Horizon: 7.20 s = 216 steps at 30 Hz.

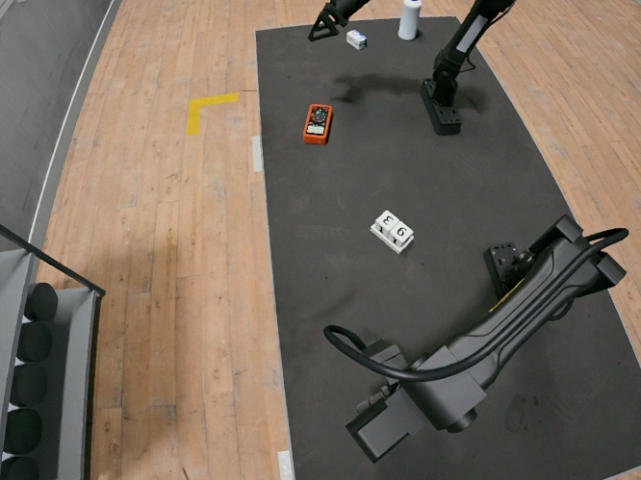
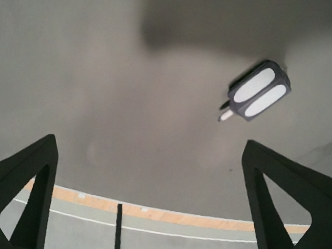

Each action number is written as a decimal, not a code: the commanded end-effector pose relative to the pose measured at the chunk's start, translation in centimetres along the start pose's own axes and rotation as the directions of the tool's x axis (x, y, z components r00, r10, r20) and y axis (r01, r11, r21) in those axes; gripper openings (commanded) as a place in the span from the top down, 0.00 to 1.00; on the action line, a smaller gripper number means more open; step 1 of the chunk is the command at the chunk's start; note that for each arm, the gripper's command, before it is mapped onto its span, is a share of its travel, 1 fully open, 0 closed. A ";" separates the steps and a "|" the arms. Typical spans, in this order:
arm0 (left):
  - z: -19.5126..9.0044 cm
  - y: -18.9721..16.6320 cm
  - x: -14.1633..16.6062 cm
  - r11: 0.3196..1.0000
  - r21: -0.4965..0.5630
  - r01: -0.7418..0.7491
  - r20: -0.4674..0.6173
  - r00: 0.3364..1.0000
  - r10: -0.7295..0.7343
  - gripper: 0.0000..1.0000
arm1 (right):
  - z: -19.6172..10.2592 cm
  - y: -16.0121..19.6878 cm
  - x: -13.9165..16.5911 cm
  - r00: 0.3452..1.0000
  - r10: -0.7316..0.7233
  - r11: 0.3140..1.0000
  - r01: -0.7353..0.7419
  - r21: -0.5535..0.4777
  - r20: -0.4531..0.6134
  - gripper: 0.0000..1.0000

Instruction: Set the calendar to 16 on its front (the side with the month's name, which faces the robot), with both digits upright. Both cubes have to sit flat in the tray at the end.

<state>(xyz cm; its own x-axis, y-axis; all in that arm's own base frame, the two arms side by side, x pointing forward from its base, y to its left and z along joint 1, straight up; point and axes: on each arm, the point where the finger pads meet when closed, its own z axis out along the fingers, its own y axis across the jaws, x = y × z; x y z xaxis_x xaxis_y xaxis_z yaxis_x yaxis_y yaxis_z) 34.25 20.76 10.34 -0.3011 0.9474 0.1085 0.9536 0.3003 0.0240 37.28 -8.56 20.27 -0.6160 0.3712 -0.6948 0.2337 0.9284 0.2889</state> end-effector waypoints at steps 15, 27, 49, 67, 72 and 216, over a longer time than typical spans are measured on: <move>-0.5 0.2 0.1 1.000 -0.017 0.002 -0.003 1.000 -0.002 0.00 | -0.2 0.1 -0.4 1.000 -0.004 1.000 0.004 -0.002 0.013 0.00; -0.8 -0.5 -1.7 0.996 -0.052 -0.076 -0.012 0.997 0.075 0.00 | -5.8 8.0 2.8 0.960 -0.271 0.939 0.248 -0.237 -0.067 0.00; -2.2 -12.1 -16.6 0.842 -0.101 -0.530 -0.065 0.848 0.526 0.00 | -30.0 18.7 15.6 0.611 -0.729 0.258 0.662 -0.704 0.308 0.00; -4.0 -22.8 -32.1 0.416 -0.151 -0.897 -0.143 0.436 0.888 0.00 | -33.1 18.6 16.4 0.560 -0.716 0.167 0.716 -0.678 0.416 0.00; -4.3 -24.7 -35.0 0.322 -0.167 -0.932 -0.158 0.348 0.924 0.00 | -33.2 18.6 16.4 0.560 -0.716 0.167 0.716 -0.678 0.416 0.00; 6.0 -21.2 -33.2 0.942 0.062 0.330 0.104 0.937 -0.335 0.36 | -20.3 18.8 27.9 0.652 -0.525 0.168 0.710 -0.684 0.547 0.00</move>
<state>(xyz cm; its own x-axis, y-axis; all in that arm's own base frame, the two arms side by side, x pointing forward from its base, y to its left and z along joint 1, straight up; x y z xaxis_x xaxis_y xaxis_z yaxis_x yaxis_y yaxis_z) 23.45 -16.17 0.51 -0.5960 0.8027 0.0214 0.8028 0.5962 -0.0051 9.33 18.82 19.32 -0.1204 -0.2513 -0.9604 -0.9102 0.4141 0.0058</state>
